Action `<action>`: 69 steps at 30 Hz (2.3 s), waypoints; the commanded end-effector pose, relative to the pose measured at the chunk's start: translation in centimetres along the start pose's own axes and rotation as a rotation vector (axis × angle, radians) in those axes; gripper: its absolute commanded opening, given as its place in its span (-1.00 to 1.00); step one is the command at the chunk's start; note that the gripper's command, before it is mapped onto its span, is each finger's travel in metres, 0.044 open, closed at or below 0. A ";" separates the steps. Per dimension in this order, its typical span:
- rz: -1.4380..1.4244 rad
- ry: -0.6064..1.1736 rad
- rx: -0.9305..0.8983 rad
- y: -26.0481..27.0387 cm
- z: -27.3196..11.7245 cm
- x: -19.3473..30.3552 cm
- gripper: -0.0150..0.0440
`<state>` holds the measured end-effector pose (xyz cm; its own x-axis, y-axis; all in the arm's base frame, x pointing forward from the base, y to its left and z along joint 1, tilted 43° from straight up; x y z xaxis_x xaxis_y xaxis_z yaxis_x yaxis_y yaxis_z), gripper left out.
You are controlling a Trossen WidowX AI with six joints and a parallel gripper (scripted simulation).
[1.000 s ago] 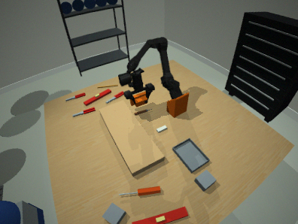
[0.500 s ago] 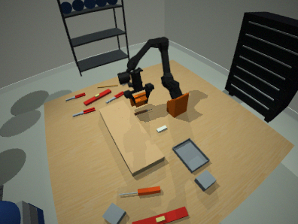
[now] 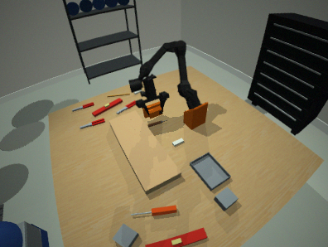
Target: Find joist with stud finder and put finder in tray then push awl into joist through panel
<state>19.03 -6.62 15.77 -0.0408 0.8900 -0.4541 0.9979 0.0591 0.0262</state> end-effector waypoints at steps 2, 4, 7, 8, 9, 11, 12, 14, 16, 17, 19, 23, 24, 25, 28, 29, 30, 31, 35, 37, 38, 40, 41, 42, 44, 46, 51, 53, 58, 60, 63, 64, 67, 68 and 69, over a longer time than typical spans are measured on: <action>-0.005 0.032 -0.012 0.1 -0.2 -0.3 -0.49; -0.005 0.044 -0.014 0.1 -0.2 -0.4 -0.49; -0.005 0.061 -0.017 0.1 -0.2 -0.6 -0.49; -0.006 0.067 -0.018 0.1 -0.2 -0.7 -0.49; -0.006 0.073 -0.020 0.1 -0.2 -0.7 -0.49; -0.006 0.084 -0.022 0.0 -0.2 -0.9 -0.49; -0.006 0.090 -0.024 0.0 -0.2 -0.9 -0.49; -0.006 0.101 -0.027 0.0 -0.2 -1.0 -0.49; -0.007 0.108 -0.028 0.0 -0.2 -1.1 -0.49; -0.007 0.110 -0.028 0.0 -0.2 -1.1 -0.49; -0.007 0.116 -0.028 0.0 -0.2 -1.2 -0.49; -0.009 0.138 -0.028 0.0 -0.2 -1.4 -0.49; -0.009 0.144 -0.029 0.0 -0.2 -1.4 -0.49; -0.009 0.150 -0.029 0.0 -0.2 -1.5 -0.49; -0.010 0.168 -0.030 0.0 -0.1 -1.6 -0.49; -0.011 0.174 -0.031 -0.1 -0.1 -1.7 -0.49; -0.011 0.179 -0.031 -0.1 -0.1 -1.8 -0.49; -0.011 0.185 -0.032 -0.1 -0.1 -1.8 -0.49; -0.012 0.208 -0.035 -0.1 0.0 -2.0 -0.49; -0.012 0.220 -0.036 -0.1 0.0 -2.1 -0.49; -0.012 0.226 -0.037 -0.1 0.0 -2.2 -0.49; -0.012 0.237 -0.040 -0.1 0.0 -2.3 -0.49; -0.012 0.243 -0.041 -0.1 0.0 -2.4 -0.49; -0.013 0.248 -0.042 -0.1 0.0 -2.4 -0.49; -0.013 0.260 -0.045 -0.2 0.0 -2.5 -0.49; -0.013 0.271 -0.047 -0.2 0.0 -2.7 -0.49; -0.013 0.288 -0.050 -0.2 0.1 -2.8 -0.49; -0.014 0.297 -0.050 -0.2 0.1 -2.9 -0.49; -0.016 0.329 -0.052 -0.2 0.2 -3.2 -0.49; -0.017 0.341 -0.052 -0.2 0.3 -3.3 -0.49; -0.018 0.360 -0.054 -0.3 0.3 -3.5 -0.49; -0.018 0.366 -0.055 -0.3 0.4 -3.5 -0.49; -0.019 0.385 -0.057 -0.3 0.4 -3.7 -0.49; -0.019 0.391 -0.058 -0.3 0.4 -3.7 -0.49; -0.019 0.398 -0.059 -0.3 0.5 -3.8 -0.49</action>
<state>18.76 -10.11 16.87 -0.0775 0.9921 -0.0984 0.9941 0.0844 0.0684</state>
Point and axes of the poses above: the point midway between the two fingers, 35 mm back from their tips, its own z axis out along the fingers, its own y axis across the jaws, x = y × z, the point moved 7 cm from there along -z, back along the fingers, and after that the axes turned 7 degrees about -z, right-handed, at the moved point
